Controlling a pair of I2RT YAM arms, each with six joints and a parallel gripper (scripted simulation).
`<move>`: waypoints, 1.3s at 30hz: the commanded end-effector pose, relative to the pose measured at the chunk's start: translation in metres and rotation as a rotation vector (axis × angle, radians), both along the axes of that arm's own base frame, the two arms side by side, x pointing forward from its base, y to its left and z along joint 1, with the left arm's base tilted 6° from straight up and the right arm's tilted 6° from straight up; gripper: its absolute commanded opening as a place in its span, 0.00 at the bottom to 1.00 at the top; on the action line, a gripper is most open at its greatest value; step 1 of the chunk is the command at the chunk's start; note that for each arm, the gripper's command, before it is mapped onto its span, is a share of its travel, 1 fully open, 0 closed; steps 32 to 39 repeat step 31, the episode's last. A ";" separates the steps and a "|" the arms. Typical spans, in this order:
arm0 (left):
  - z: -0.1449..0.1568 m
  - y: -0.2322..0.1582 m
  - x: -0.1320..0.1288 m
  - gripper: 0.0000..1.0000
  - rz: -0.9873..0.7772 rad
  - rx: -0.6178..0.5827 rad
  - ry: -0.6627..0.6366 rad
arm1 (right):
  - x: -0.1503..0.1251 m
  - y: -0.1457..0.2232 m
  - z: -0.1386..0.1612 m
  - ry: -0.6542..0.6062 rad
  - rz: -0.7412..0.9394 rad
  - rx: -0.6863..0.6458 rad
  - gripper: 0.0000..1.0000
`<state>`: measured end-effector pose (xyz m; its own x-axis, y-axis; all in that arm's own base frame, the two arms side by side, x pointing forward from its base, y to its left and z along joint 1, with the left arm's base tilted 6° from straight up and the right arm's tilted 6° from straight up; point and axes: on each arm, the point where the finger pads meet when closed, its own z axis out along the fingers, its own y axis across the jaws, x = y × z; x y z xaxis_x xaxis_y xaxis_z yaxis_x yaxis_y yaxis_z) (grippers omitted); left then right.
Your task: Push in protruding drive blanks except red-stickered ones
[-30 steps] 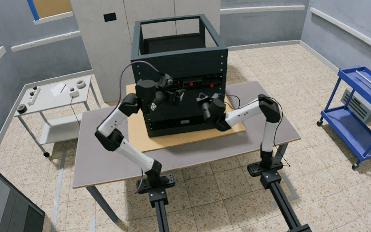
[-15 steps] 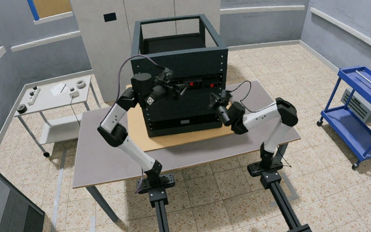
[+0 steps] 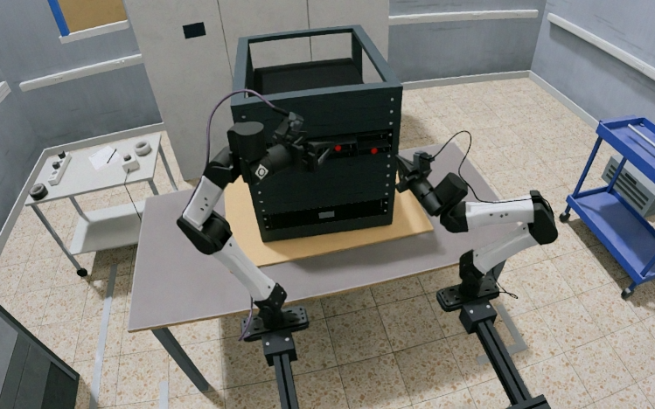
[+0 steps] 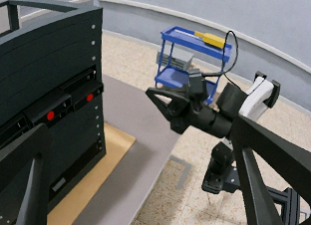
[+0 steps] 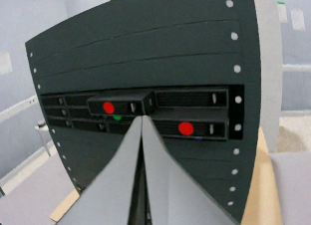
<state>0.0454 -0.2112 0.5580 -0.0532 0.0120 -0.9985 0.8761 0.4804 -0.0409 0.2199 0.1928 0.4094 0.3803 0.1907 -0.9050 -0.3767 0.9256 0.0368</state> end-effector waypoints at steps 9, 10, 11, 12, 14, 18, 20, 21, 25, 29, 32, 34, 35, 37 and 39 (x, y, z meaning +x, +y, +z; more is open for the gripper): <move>0.003 0.001 -0.004 1.00 0.006 0.009 0.031 | -0.004 -0.002 0.008 -0.014 0.013 -0.136 0.00; 0.003 0.001 -0.004 1.00 0.006 0.009 0.031 | -0.004 -0.002 0.008 -0.014 0.013 -0.136 0.00; 0.003 0.001 -0.004 1.00 0.006 0.009 0.031 | -0.004 -0.002 0.008 -0.014 0.013 -0.136 0.00; 0.003 0.001 -0.004 1.00 0.007 0.009 0.031 | -0.004 -0.002 0.008 -0.014 0.013 -0.136 0.00; 0.003 0.001 -0.004 1.00 0.007 0.009 0.031 | -0.004 -0.002 0.008 -0.014 0.013 -0.136 0.00; 0.003 0.001 -0.004 1.00 0.002 0.009 0.033 | -0.004 -0.002 0.008 -0.014 0.013 -0.136 0.00; 0.003 0.001 -0.004 1.00 0.002 0.009 0.033 | -0.004 -0.002 0.008 -0.014 0.013 -0.136 0.00; 0.003 0.001 -0.004 1.00 0.002 0.009 0.033 | -0.004 -0.002 0.008 -0.014 0.013 -0.136 0.00; 0.003 0.001 -0.004 1.00 0.002 0.009 0.032 | -0.004 -0.002 0.008 -0.014 0.013 -0.136 0.00; 0.004 0.001 -0.004 1.00 0.001 0.004 0.032 | -0.004 -0.002 0.008 -0.014 0.013 -0.136 0.00; 0.004 0.001 -0.004 1.00 0.001 0.004 0.032 | -0.004 -0.002 0.008 -0.014 0.013 -0.136 0.00; 0.004 0.001 -0.004 1.00 0.001 0.004 0.032 | -0.004 -0.002 0.008 -0.014 0.013 -0.136 0.00; 0.004 0.001 -0.004 1.00 0.001 0.004 0.032 | -0.004 -0.002 0.008 -0.014 0.013 -0.136 0.00; 0.004 0.001 -0.004 1.00 0.001 0.004 0.032 | -0.004 -0.002 0.008 -0.014 0.013 -0.136 0.00; 0.004 0.001 -0.004 1.00 0.001 0.004 0.032 | -0.004 -0.002 0.008 -0.014 0.013 -0.136 0.00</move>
